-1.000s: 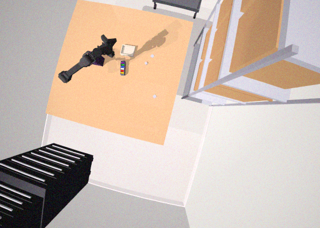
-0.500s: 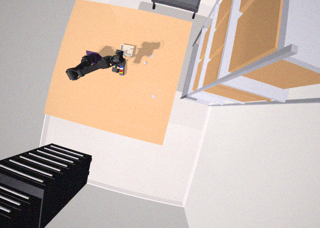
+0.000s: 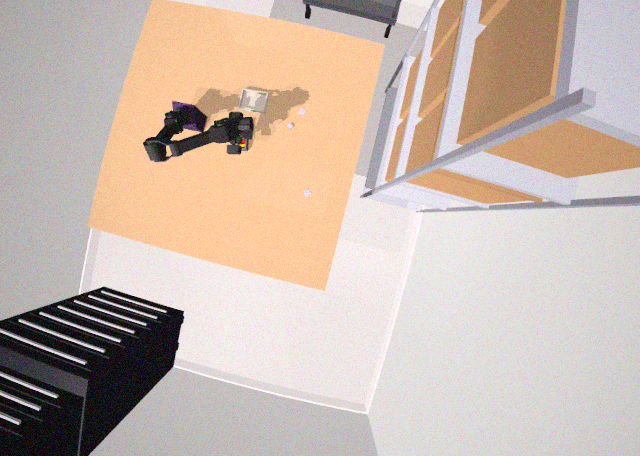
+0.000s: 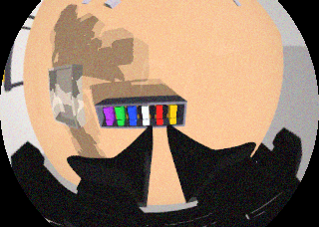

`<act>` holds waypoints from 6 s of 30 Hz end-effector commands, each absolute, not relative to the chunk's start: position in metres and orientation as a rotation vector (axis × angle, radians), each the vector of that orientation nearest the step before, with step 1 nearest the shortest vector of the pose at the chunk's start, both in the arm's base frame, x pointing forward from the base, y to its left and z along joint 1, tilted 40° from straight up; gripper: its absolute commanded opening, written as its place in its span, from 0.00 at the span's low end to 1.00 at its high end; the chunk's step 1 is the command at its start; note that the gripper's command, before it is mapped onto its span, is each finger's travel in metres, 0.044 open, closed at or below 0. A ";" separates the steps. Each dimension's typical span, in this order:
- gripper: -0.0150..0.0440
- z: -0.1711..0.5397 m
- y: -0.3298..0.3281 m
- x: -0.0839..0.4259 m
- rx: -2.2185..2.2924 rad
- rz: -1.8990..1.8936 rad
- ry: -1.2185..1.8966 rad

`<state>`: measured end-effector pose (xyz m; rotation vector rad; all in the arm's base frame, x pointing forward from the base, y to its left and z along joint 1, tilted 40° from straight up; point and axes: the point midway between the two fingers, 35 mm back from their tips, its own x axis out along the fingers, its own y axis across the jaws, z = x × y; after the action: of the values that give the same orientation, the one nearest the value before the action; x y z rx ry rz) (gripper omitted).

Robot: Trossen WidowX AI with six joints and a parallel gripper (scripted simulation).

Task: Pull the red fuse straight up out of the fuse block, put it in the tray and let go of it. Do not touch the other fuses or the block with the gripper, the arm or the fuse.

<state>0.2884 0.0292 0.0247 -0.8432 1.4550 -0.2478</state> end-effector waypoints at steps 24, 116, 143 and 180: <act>0.38 0.006 0.012 0.293 -0.850 -0.250 1.454; 0.25 0.012 0.018 0.293 -0.847 -0.249 1.454; 0.25 0.023 0.026 0.290 -0.848 -0.249 1.454; 0.25 0.006 0.097 0.291 -0.837 -0.228 1.455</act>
<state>0.2908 0.0832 0.0136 -0.8419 1.4561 -0.2339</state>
